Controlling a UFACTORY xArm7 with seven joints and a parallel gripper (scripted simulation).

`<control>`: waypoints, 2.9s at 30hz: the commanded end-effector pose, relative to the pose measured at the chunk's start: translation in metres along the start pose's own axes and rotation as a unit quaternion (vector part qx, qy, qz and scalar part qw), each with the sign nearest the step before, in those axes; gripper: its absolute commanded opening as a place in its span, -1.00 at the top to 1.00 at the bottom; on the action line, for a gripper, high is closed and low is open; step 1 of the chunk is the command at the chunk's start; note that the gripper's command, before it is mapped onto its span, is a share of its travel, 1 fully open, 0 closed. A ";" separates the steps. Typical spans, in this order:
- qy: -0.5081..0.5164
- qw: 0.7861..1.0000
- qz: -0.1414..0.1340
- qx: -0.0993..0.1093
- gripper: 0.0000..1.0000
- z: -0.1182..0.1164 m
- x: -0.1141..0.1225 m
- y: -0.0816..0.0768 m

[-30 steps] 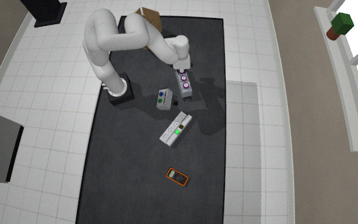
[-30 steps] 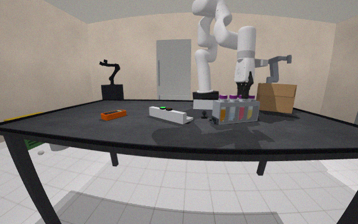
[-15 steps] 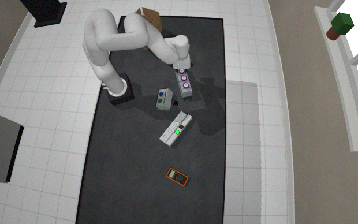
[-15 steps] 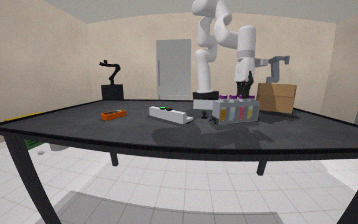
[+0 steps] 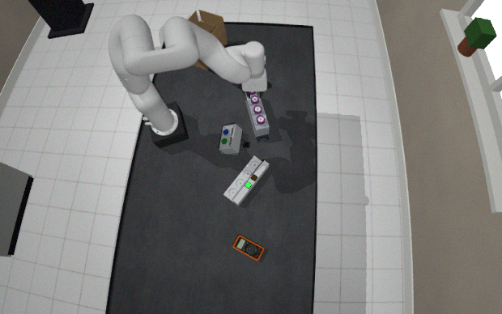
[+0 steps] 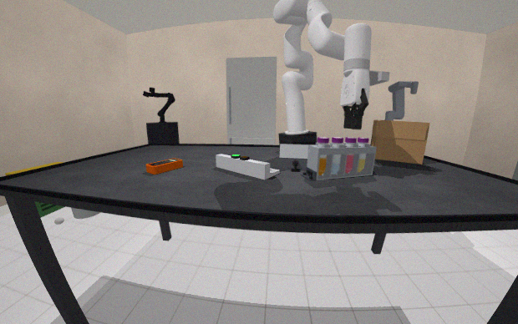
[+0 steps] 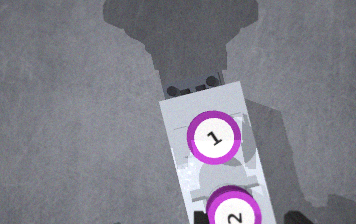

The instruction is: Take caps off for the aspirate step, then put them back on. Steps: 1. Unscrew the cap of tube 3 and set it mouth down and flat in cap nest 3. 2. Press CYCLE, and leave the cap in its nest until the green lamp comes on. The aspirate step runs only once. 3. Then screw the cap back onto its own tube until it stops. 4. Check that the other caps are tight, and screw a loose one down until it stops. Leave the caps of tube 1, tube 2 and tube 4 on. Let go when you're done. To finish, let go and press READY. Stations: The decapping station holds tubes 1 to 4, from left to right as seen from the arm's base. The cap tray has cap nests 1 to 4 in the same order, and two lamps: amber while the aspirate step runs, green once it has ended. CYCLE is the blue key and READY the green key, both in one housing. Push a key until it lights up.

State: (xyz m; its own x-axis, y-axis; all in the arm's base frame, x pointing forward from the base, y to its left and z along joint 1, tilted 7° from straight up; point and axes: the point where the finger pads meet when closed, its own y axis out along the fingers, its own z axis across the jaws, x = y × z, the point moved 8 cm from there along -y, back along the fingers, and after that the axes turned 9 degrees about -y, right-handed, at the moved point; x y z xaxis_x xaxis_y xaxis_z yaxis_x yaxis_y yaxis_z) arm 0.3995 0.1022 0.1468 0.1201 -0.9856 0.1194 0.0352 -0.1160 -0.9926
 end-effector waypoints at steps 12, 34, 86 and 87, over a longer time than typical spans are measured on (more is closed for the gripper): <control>-0.242 0.970 0.000 0.002 0.08 0.007 0.073 -0.006; -0.242 0.970 0.000 0.002 0.08 0.010 0.104 0.030; -0.183 0.983 0.000 0.002 1.00 0.010 0.104 0.040; -0.183 0.983 0.000 0.002 1.00 0.010 0.104 0.040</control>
State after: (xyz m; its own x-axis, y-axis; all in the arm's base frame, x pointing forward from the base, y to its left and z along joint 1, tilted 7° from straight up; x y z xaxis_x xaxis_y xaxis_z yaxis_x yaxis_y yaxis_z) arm 0.4223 -0.0037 0.1189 0.4840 -0.8674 0.1157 0.0343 -0.1133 -0.9930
